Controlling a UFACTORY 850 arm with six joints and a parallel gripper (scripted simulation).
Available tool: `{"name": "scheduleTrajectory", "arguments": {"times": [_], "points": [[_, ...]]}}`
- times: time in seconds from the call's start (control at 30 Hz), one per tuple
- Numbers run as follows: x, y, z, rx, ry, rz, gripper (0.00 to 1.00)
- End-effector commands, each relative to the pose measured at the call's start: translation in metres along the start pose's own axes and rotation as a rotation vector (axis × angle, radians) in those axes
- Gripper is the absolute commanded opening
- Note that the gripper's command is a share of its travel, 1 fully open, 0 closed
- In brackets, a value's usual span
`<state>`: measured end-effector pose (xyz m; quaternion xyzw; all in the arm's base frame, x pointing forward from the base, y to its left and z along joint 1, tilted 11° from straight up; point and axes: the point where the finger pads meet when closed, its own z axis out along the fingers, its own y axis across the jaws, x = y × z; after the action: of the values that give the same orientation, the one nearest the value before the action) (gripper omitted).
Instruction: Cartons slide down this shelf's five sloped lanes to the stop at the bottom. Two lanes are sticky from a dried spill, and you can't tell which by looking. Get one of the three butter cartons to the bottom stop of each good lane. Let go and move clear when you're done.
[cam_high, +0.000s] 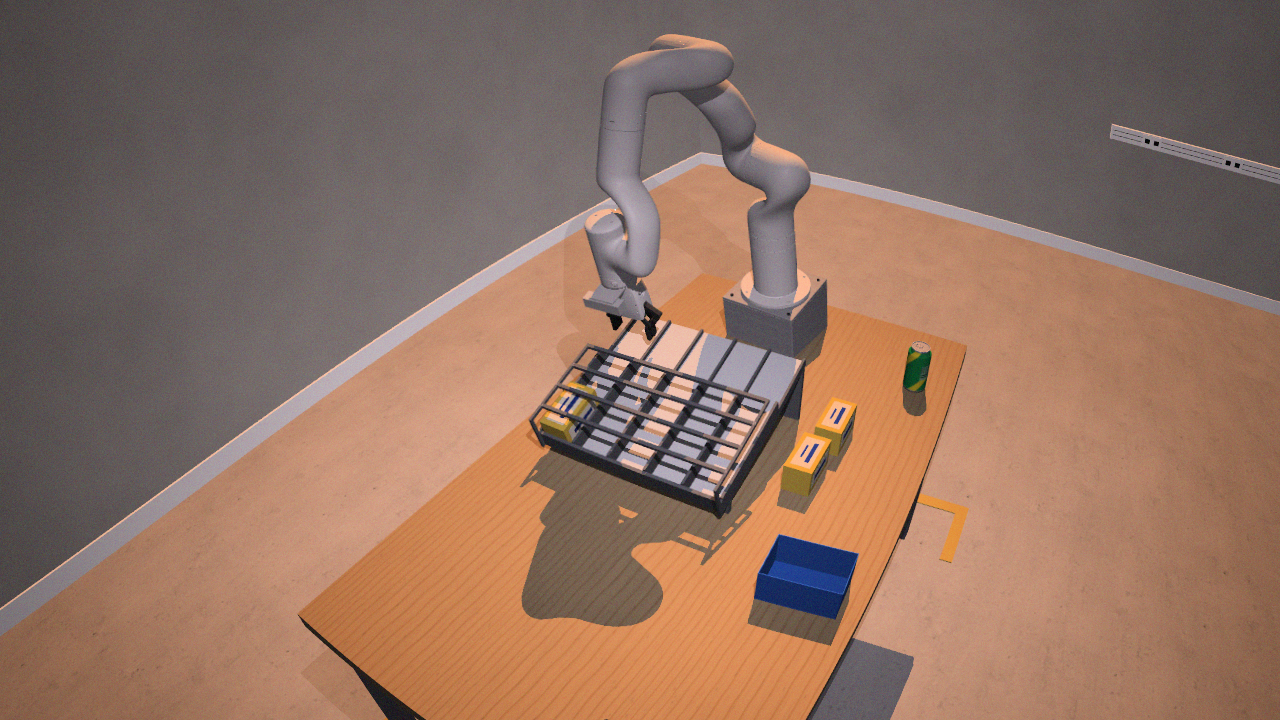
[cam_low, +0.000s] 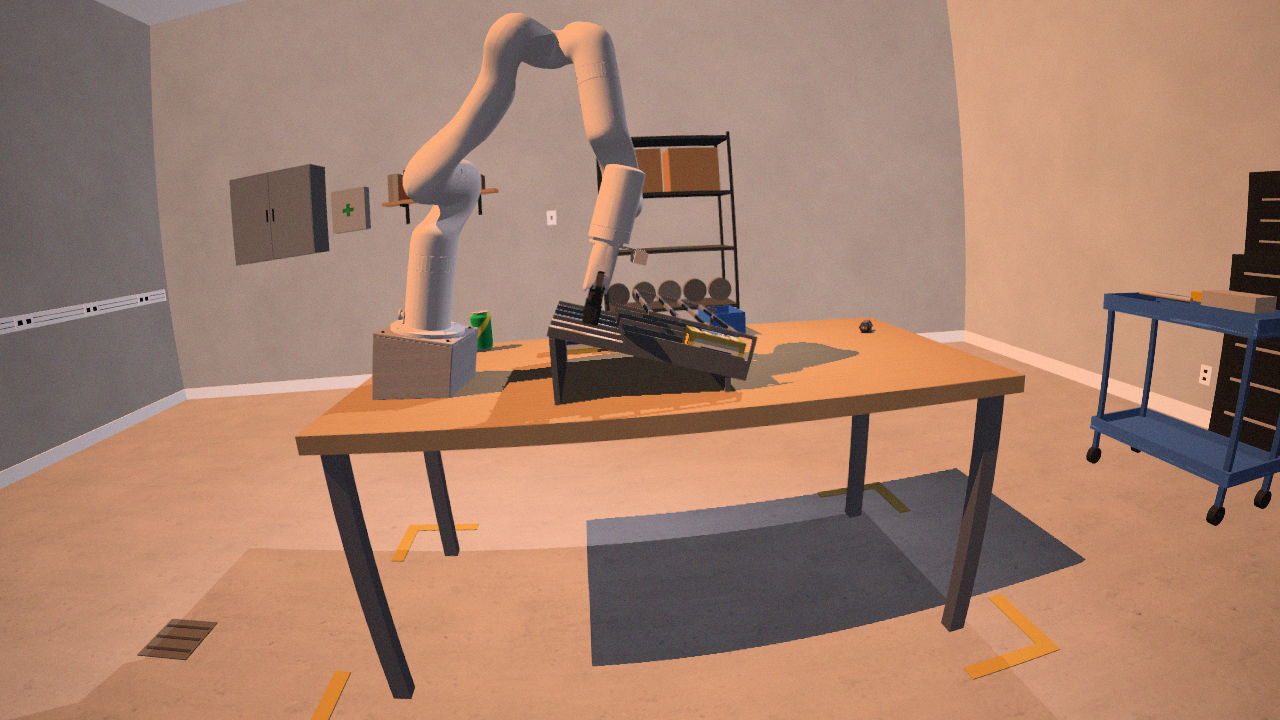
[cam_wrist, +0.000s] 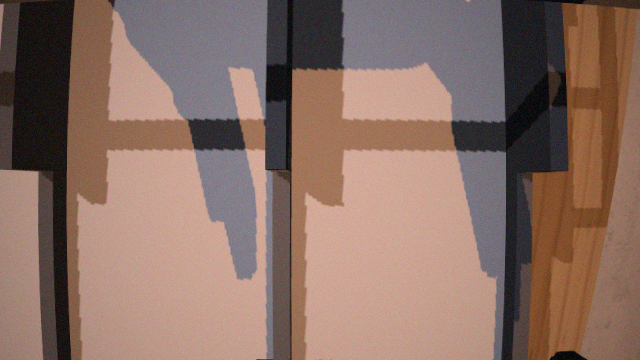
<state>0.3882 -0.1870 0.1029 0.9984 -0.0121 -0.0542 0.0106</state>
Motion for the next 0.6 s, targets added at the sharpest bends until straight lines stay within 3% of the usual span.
{"name": "scheduleTrajectory", "arguments": {"times": [0.0, 0.13, 0.17, 0.57], "points": [[0.001, 0.0, -0.001, -0.001, 0.001, 0.0, 1.0], [0.001, 0.0, -0.001, -0.001, 0.001, 0.0, 1.0], [0.0, 0.0, -0.029, -0.001, 0.001, 0.0, 1.0], [0.0, 0.0, -0.029, -0.001, 0.001, 0.0, 1.0]]}}
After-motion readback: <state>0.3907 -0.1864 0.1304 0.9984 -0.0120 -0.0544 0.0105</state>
